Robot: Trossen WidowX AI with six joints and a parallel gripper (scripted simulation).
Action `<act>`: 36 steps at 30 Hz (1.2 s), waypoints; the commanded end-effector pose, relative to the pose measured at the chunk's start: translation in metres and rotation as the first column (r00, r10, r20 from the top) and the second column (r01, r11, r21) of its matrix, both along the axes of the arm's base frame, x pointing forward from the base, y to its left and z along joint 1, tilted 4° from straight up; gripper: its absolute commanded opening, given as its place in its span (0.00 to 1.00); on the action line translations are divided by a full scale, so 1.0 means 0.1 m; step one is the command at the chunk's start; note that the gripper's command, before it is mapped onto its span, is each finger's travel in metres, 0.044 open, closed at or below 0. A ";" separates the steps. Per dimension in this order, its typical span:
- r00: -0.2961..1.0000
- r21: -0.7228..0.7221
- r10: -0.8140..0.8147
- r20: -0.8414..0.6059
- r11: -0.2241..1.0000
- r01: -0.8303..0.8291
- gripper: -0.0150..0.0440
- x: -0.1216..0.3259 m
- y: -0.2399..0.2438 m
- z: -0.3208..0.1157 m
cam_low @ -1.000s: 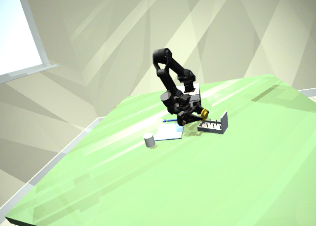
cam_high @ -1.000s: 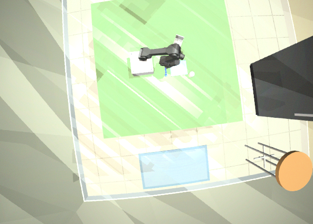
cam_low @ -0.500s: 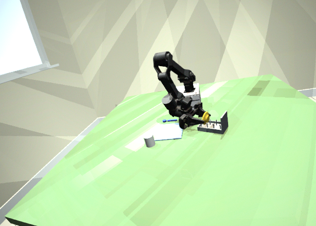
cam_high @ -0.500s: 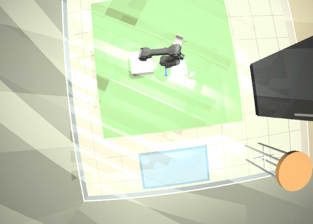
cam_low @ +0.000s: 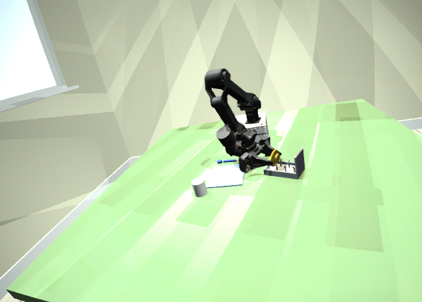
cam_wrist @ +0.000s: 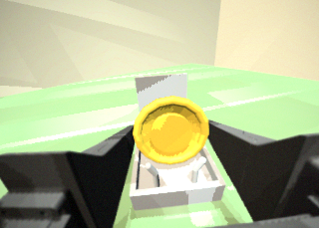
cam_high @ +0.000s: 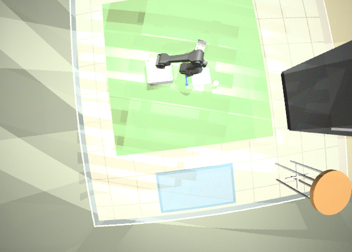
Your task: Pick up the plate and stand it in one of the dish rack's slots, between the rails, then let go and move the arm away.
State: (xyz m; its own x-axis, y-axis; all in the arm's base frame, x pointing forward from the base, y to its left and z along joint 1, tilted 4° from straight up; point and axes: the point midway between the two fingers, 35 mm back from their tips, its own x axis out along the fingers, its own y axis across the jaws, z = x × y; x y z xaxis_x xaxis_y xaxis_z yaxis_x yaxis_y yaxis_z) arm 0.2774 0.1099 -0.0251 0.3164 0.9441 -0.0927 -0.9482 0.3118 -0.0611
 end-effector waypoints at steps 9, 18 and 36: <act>1.000 0.000 0.000 0.000 1.000 0.000 0.93 0.00 0.00 0.00; 1.000 0.034 -0.015 0.013 0.999 0.014 0.93 0.02 -0.02 0.60; 0.970 0.041 -0.192 -0.148 0.979 0.200 0.93 0.48 -0.15 1.11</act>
